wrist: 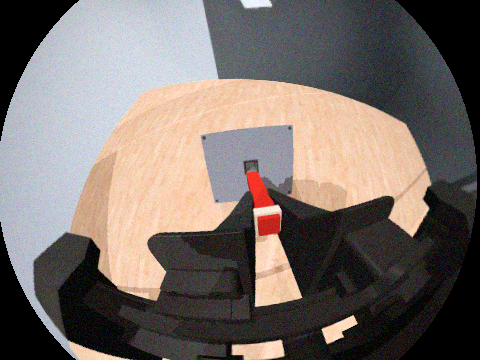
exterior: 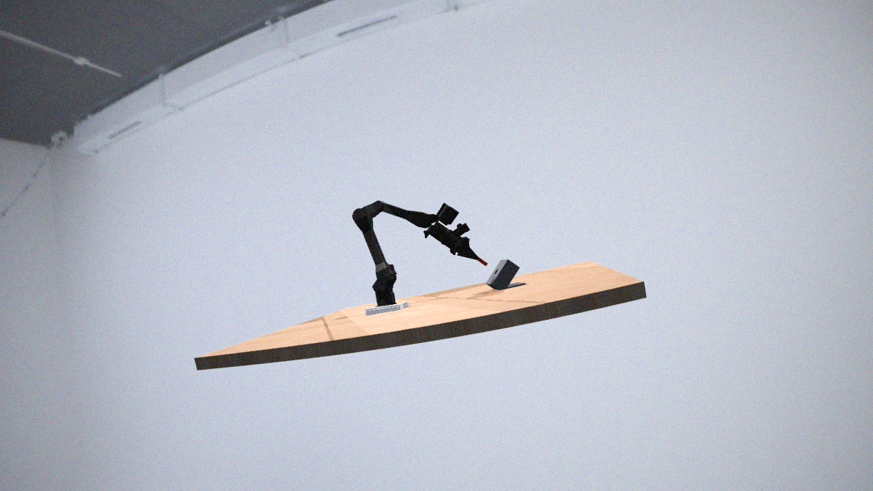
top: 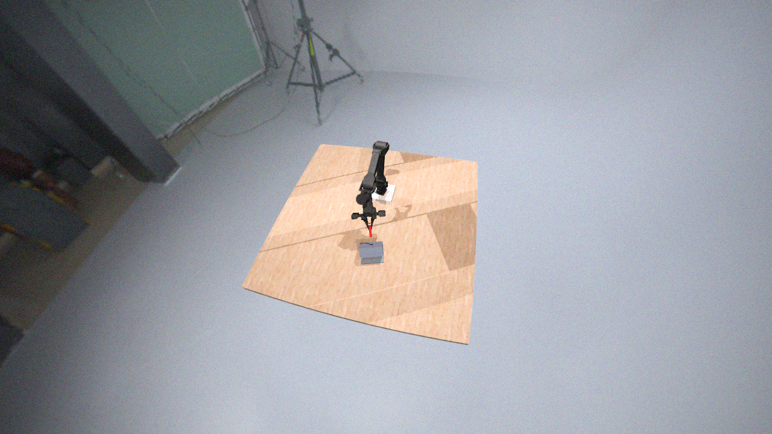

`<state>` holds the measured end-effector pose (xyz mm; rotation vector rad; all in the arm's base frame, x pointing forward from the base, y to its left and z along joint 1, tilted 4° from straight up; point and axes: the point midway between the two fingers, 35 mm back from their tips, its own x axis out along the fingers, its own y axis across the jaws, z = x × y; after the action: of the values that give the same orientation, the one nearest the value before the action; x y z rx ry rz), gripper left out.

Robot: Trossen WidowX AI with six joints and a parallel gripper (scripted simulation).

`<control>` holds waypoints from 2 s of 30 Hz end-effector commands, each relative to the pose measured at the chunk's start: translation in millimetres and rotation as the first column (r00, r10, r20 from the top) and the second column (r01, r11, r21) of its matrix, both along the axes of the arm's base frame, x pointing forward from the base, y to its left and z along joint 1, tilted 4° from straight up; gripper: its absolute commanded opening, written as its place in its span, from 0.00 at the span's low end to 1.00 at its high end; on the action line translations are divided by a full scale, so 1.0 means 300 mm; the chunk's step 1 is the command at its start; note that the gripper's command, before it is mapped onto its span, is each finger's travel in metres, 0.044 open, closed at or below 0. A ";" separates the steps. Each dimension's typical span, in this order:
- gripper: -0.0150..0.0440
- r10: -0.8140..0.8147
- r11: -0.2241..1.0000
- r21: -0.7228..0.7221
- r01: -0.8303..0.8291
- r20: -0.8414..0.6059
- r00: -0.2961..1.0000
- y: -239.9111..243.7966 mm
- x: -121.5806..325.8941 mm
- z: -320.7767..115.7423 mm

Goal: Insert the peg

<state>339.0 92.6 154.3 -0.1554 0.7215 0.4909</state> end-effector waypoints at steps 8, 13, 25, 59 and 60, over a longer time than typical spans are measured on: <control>0.25 -0.011 1.000 0.005 0.011 0.010 1.000 0.006 0.031 -0.036; 0.25 -0.012 1.000 0.006 0.011 0.011 1.000 0.008 0.034 -0.040; 0.25 -0.012 1.000 0.007 0.012 0.013 1.000 0.026 0.065 -0.069; 0.25 -0.007 1.000 0.007 0.007 0.017 1.000 0.039 0.092 -0.093; 0.25 -0.007 1.000 0.007 0.007 0.017 1.000 0.040 0.093 -0.094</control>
<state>365.0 104.1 128.1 -0.1515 0.7018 0.4873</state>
